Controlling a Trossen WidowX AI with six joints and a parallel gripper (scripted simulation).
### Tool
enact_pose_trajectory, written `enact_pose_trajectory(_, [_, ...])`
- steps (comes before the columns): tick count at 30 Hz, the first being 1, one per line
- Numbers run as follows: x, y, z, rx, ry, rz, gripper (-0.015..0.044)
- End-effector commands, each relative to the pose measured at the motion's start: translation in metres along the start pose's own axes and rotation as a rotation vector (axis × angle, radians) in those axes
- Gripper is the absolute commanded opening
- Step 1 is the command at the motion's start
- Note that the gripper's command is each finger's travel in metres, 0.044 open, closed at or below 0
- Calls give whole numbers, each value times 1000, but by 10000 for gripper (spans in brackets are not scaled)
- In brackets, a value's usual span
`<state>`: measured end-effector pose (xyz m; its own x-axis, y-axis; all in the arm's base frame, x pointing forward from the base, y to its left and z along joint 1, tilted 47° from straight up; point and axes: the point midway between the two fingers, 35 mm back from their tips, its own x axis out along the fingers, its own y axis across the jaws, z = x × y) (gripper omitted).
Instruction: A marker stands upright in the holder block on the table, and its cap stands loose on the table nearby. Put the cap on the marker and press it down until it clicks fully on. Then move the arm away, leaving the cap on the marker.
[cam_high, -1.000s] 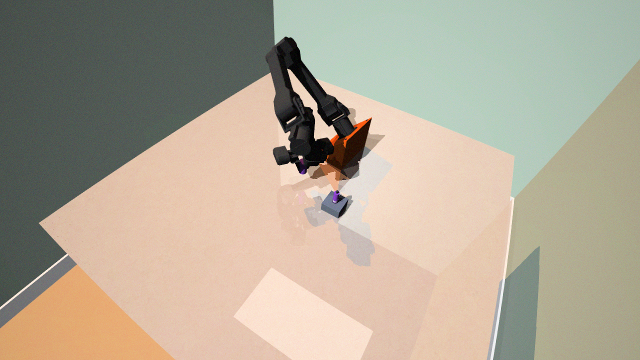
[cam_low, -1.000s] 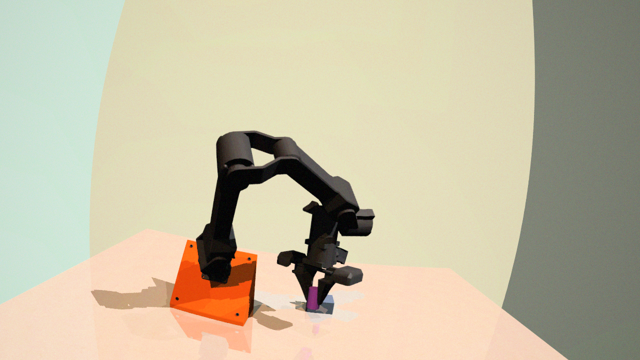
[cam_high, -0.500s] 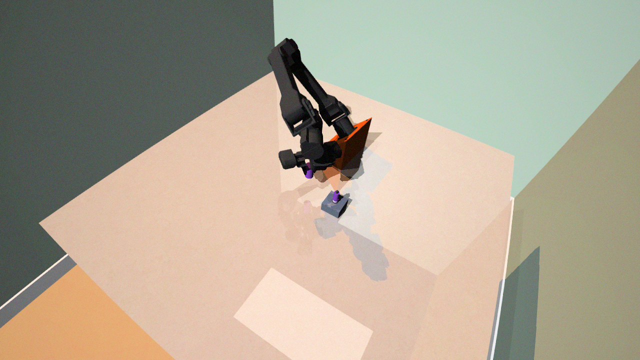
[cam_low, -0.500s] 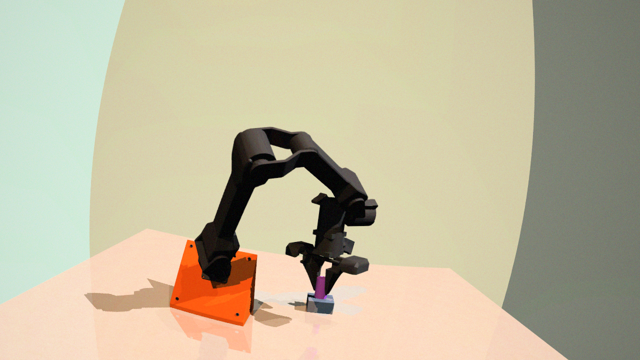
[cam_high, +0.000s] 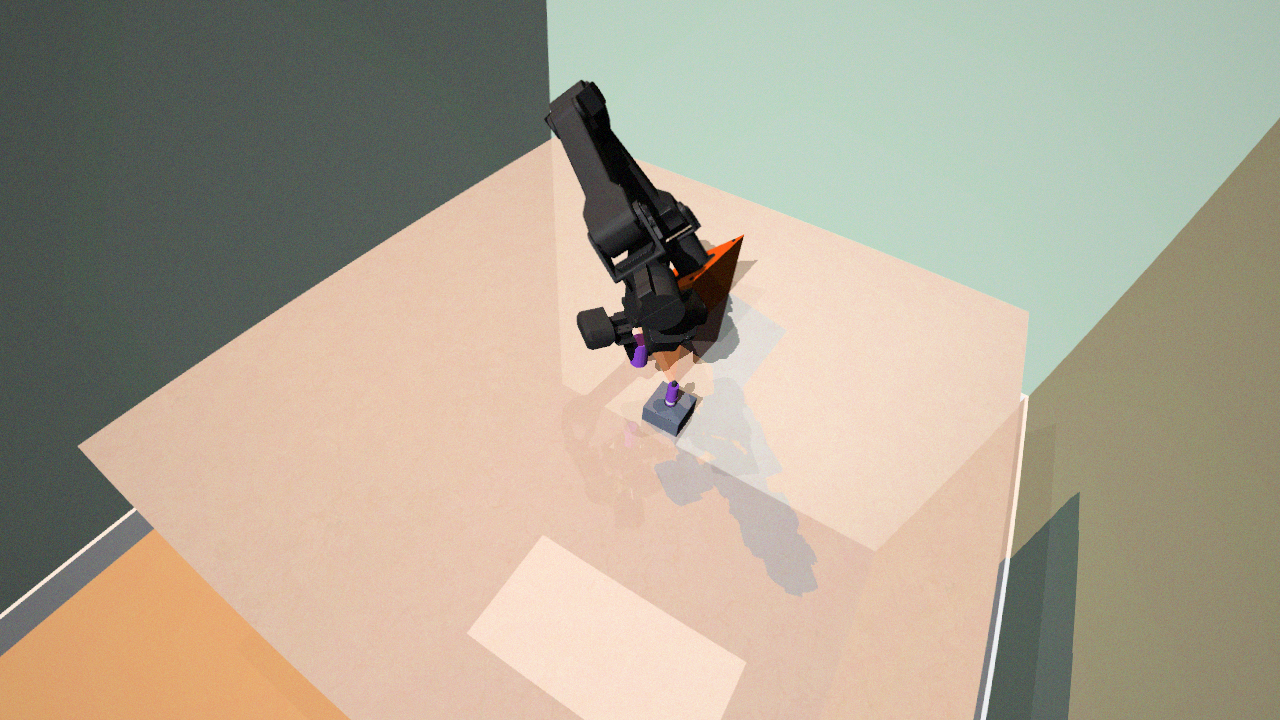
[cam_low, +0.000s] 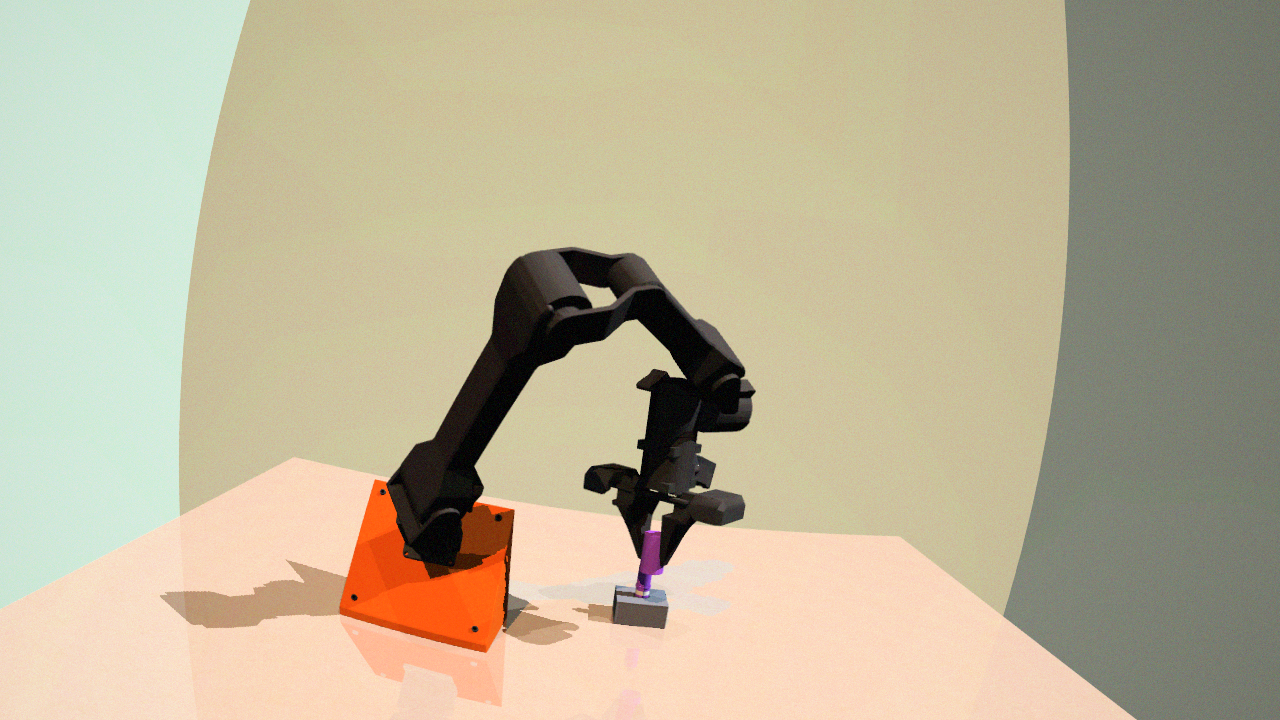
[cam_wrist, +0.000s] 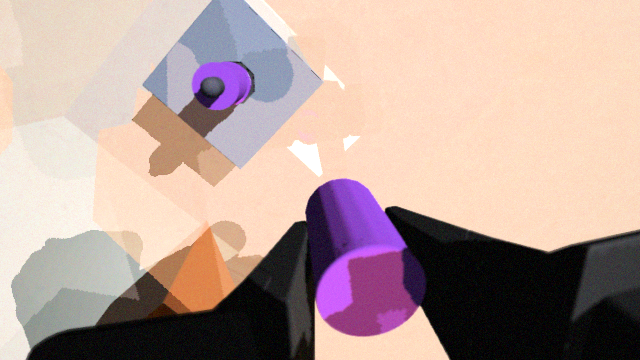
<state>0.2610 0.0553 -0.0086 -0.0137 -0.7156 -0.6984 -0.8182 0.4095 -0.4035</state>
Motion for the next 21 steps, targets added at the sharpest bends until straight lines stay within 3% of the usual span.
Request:
enact_pose_trajectory(1, [-3,7,11,0,3,4,0])
enact_pose_trajectory(21, [-14,40,54,-2,11,1,0])
